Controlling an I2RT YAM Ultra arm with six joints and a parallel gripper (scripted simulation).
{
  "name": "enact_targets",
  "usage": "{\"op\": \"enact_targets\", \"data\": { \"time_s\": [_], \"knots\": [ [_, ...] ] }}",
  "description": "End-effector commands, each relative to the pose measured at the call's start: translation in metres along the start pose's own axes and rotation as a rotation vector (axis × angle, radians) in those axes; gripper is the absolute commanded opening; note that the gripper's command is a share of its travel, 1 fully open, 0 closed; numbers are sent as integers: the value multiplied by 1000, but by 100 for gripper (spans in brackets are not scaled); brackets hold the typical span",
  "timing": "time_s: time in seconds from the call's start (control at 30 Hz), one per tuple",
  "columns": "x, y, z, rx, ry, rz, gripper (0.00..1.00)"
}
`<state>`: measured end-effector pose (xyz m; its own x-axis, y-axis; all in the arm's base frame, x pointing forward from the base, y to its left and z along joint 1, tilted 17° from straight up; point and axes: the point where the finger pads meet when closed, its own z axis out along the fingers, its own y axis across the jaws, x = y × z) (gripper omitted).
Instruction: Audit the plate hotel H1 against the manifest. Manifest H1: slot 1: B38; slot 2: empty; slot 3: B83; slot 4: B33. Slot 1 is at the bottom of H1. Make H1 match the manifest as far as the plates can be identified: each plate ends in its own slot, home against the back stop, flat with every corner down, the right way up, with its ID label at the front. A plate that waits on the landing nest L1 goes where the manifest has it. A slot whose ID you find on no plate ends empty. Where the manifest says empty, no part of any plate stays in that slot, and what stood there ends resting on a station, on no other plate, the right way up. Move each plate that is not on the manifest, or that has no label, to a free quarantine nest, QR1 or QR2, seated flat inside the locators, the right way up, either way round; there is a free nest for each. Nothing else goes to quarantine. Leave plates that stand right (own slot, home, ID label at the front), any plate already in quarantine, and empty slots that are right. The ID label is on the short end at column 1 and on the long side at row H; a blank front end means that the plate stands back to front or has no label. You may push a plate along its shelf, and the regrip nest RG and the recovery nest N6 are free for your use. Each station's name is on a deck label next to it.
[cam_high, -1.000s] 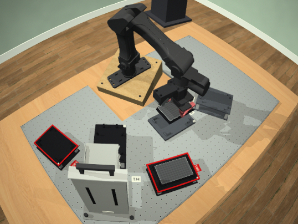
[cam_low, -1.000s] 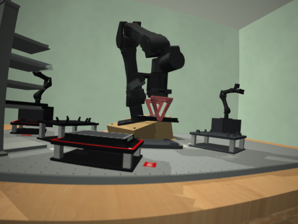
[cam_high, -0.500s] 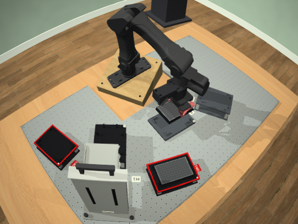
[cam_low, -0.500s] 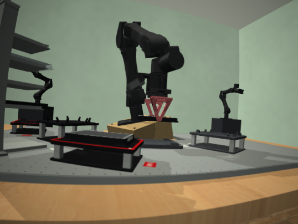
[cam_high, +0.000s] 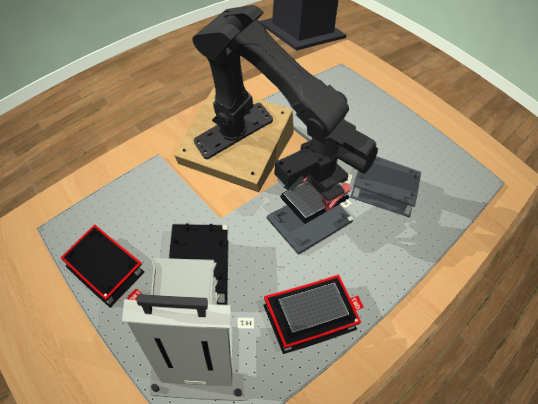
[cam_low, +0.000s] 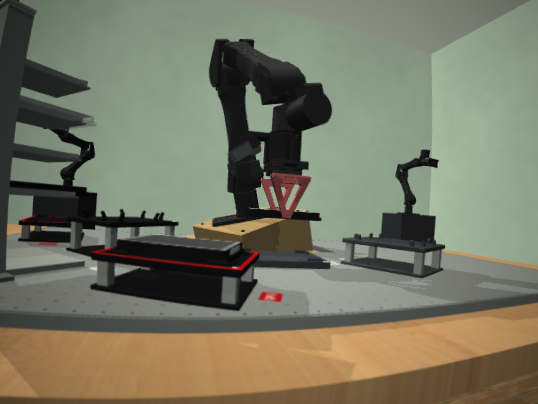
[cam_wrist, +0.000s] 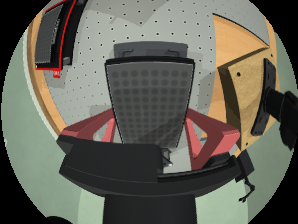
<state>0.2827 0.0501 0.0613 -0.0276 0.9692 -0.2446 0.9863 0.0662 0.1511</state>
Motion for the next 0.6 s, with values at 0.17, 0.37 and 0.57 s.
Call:
{"op": "enact_targets", "data": {
  "time_s": [0.17,0.37,0.57],
  "knots": [
    [0,1,-2,-9,2,1,86],
    [0,1,-2,-9,2,1,86],
    [0,1,0,-9,2,1,86]
  ]
}}
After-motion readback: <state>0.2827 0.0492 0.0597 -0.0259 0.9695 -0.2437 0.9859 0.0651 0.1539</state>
